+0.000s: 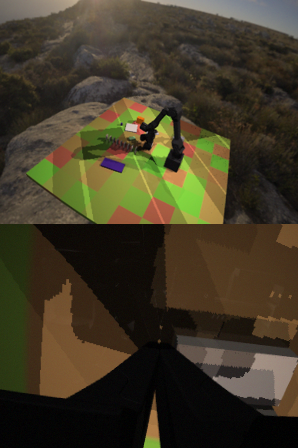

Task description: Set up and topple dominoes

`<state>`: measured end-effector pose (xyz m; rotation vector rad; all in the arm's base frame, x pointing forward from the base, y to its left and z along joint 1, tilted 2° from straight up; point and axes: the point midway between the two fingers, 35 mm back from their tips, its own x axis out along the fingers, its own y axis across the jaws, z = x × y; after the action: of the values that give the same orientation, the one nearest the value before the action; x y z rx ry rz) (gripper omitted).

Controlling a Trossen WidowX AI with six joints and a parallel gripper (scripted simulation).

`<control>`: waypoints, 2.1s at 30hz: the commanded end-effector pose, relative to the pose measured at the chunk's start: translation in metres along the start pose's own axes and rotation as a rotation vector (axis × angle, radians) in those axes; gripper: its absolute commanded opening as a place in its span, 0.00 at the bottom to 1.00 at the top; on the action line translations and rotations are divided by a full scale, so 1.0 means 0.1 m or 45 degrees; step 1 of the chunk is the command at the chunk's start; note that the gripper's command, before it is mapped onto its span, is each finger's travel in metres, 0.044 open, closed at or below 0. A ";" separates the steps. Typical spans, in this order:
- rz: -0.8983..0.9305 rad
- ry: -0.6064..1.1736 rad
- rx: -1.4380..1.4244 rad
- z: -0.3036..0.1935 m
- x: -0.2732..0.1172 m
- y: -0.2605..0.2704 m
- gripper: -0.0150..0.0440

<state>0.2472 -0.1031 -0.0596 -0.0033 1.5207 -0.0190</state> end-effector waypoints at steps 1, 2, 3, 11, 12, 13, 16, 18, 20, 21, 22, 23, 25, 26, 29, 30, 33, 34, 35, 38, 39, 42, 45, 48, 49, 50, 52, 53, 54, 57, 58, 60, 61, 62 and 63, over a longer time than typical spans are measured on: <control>-0.022 -0.005 0.009 0.02 0.00 -0.11 0.25; -0.022 -0.005 0.009 0.02 0.00 -0.13 0.25; -0.023 -0.005 0.009 0.02 0.00 -0.15 0.25; -0.024 -0.005 0.009 0.03 -0.01 -0.28 0.25; -0.025 -0.005 0.009 0.03 -0.01 -0.29 0.25; -0.025 -0.005 0.009 0.03 -0.01 -0.31 0.25; -0.007 -0.018 -0.036 0.04 -0.14 -0.23 0.25; -0.013 -0.018 -0.033 0.06 -0.35 -0.32 0.25; -0.020 -0.015 -0.021 0.06 -0.56 -0.40 0.25; -0.023 -0.011 -0.010 0.05 -0.67 -0.45 0.25; -0.026 -0.009 -0.001 0.03 -0.75 -0.48 0.25; -0.028 -0.007 0.006 0.02 -0.80 -0.50 0.25; -0.028 -0.006 0.008 0.02 -0.82 -0.51 0.25; -0.028 -0.006 0.008 0.02 -0.82 -0.51 0.25; -0.028 -0.008 0.207 0.02 -0.82 -0.53 0.39; -0.028 -0.010 0.340 0.02 -0.82 -0.55 0.43; -0.027 -0.014 0.741 0.01 -0.82 -0.60 0.57; -0.027 -0.016 0.874 0.00 -0.82 -0.61 0.61; -0.026 -0.017 1.007 0.00 -0.82 -0.63 0.65; -0.024 -0.022 1.408 -0.01 -0.83 -0.68 0.79; -0.024 -0.023 1.541 -0.01 -0.83 -0.69 0.83; -0.021 -0.028 1.919 -0.02 -0.83 -0.74 0.97; -0.021 -0.029 2.007 -0.03 -0.83 -0.75 1.00; -0.021 -0.029 2.007 -0.03 -0.83 -0.75 1.00; -0.021 -0.029 2.007 -0.03 -0.83 -0.75 1.00; -0.021 -0.029 2.007 -0.03 -0.83 -0.75 1.00; -0.021 -0.029 2.007 -0.03 -0.83 -0.75 1.00; -0.021 -0.029 2.007 -0.03 -0.83 -0.75 1.00; -0.021 -0.029 2.007 -0.03 -0.83 -0.75 1.00; -0.021 -0.029 2.007 -0.02 -0.71 -0.76 1.00; -0.021 -0.029 2.007 -0.01 -0.62 -0.77 1.00; -0.021 -0.029 2.007 -0.01 -0.45 -0.77 1.00; -0.021 -0.028 2.007 -0.01 -0.37 -0.78 1.00; -0.021 -0.028 2.007 -0.01 -0.29 -0.78 1.00; -0.021 -0.028 2.007 -0.02 -0.22 -0.78 1.00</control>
<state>0.2470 -0.1820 -0.0161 1.2151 1.1224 -1.1889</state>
